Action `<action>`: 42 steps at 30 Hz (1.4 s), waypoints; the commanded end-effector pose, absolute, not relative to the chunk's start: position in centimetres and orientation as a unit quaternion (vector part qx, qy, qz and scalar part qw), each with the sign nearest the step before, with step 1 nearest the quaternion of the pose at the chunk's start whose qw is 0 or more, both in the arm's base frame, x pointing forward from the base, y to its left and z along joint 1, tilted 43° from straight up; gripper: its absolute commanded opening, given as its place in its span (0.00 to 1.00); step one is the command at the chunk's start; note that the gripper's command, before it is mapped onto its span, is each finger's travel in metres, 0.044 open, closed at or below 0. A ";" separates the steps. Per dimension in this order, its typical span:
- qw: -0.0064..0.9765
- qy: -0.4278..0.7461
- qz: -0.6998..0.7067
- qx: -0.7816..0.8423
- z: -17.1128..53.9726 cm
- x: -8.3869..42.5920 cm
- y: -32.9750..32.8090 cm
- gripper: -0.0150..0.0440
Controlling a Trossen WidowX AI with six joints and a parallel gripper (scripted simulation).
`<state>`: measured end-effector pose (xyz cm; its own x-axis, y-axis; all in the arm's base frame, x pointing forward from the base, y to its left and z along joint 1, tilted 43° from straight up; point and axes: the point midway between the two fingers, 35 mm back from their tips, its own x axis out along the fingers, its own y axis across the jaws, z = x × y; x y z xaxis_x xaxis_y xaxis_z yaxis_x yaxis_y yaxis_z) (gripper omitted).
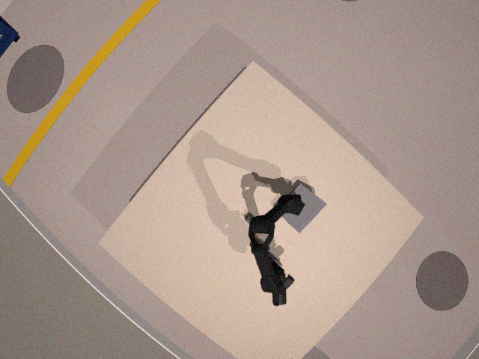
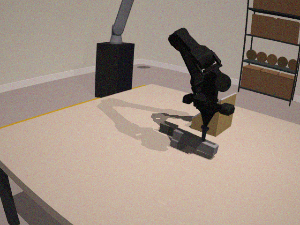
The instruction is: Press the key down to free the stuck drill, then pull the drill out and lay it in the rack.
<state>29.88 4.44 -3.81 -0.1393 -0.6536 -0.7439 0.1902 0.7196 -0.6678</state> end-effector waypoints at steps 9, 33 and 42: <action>0.627 0.682 -0.336 -0.172 -4.5 29.3 3.7 0.25; 0.626 0.682 -0.336 -0.172 -5.0 28.8 3.2 0.25; 0.626 0.682 -0.336 -0.172 -5.1 28.7 3.0 0.25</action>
<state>29.70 4.32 -3.93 -0.1117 -0.6450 -0.7560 0.2005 0.7305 -0.6528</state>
